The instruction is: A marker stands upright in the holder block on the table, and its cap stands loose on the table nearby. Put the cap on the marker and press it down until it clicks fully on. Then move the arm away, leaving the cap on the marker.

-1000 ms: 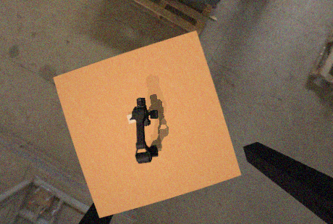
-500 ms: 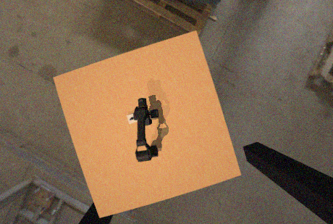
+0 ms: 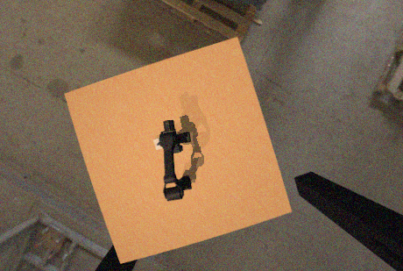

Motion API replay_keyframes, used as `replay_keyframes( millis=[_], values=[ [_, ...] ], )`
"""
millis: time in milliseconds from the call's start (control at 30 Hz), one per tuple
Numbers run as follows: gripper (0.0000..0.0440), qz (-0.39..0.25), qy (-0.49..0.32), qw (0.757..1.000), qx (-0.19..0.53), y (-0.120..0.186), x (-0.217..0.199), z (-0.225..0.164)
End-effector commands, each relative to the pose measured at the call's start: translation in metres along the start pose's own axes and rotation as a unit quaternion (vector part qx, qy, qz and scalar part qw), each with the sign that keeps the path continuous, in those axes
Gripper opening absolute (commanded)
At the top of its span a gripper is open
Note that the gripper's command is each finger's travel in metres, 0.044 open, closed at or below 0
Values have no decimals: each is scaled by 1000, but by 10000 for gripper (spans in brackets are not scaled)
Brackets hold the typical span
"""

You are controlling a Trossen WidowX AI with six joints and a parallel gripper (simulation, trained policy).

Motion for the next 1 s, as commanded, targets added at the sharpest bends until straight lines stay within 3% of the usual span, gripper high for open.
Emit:
replay_keyframes(
  millis=[0,500,967],
  values=[
    [18,0,11,1000,14,13,-4,-1],
    [6,-14,47,998,35,58,-50,20],
    [0,-15,77,996,28,76,-95,50]
  ],
)
Point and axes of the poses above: the point midway between the two fingers, 35 mm back from their tips, its own y axis back along the fingers, its own x axis across the jaws, z = x × y, the point moved 1 cm from there along y, back along the fingers, and after that the axes turned 15 degrees about -y, right-handed, at the moved point
